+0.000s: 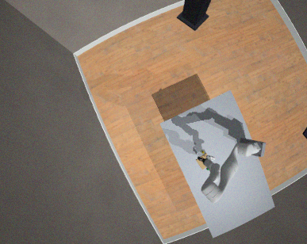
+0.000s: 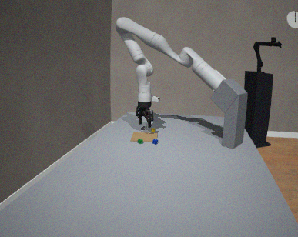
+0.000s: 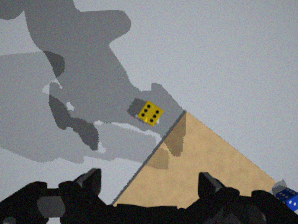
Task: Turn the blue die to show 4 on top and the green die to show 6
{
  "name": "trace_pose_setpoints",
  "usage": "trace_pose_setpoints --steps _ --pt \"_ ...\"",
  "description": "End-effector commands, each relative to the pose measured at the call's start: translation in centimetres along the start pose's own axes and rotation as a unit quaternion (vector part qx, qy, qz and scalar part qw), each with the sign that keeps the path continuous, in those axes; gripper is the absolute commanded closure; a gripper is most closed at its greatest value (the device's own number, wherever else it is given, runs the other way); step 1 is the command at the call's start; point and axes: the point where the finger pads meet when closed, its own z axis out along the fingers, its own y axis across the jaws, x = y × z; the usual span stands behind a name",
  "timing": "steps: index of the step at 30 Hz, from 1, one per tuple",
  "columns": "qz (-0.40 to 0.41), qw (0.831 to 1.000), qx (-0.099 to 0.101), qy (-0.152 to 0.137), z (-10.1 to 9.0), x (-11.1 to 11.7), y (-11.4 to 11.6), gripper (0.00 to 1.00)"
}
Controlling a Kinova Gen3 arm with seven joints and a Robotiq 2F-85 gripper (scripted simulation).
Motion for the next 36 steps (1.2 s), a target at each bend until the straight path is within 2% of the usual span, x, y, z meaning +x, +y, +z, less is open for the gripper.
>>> trace_pose_setpoints --steps 1,27,36 --pt "0.0 1.0 0.0 0.0 0.0 0.0 0.0 0.0" --pt "0.0 1.0 0.0 0.0 0.0 -0.1 0.1 0.0" --pt "0.0 1.0 0.0 0.0 0.0 -1.1 1.9 0.0"
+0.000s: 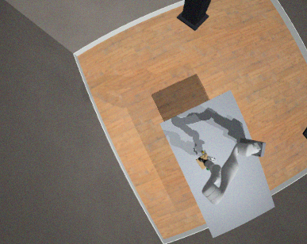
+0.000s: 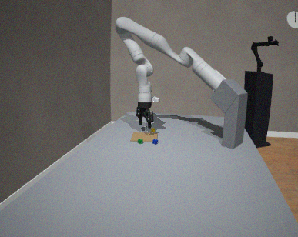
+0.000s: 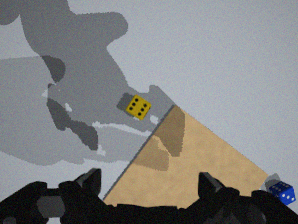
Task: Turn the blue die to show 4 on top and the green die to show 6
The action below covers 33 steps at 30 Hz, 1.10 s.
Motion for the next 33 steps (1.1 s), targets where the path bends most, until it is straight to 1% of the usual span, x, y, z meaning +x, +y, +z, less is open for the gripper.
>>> trace_pose_setpoints --steps 1,4,6,21,23,28,33 --pt "-0.009 1.0 0.0 -0.001 0.0 -0.7 1.1 0.0" --pt "-0.009 1.0 0.0 -0.001 0.0 -1.4 2.4 0.0" --pt "-0.009 1.0 0.0 -0.001 0.0 -1.4 2.4 0.0" --pt "-0.009 1.0 0.0 -0.001 0.0 -5.8 10.2 0.0" --pt "-0.009 1.0 0.0 -0.001 0.0 -5.8 10.2 0.0" --pt "-0.009 1.0 0.0 -0.001 0.0 -7.0 12.4 0.0" --pt "-0.009 1.0 0.0 -0.001 0.0 -8.0 14.1 0.0"
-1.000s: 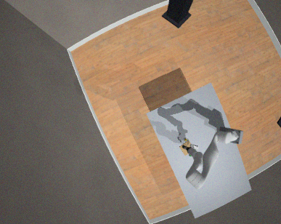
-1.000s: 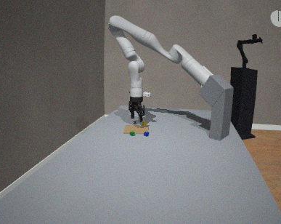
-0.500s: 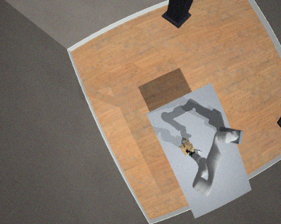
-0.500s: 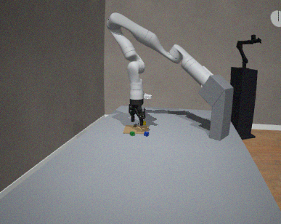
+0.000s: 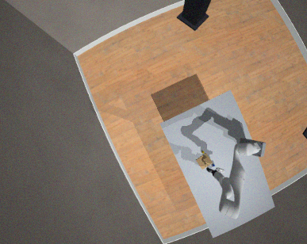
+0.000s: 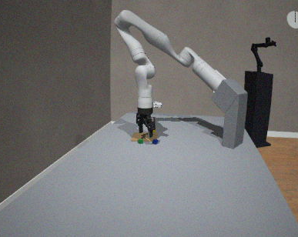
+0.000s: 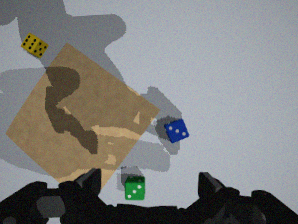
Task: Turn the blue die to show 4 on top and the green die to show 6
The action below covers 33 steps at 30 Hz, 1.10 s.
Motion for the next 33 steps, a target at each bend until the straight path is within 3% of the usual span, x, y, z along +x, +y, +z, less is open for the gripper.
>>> trace_pose_setpoints --steps 1,14,33 --pt "-0.01 1.0 0.001 -0.005 0.0 -0.7 1.2 0.0" --pt "-0.01 1.0 0.001 -0.005 0.0 -1.6 2.8 0.0" --pt "-0.01 1.0 0.001 -0.005 0.0 -1.7 2.9 0.0"
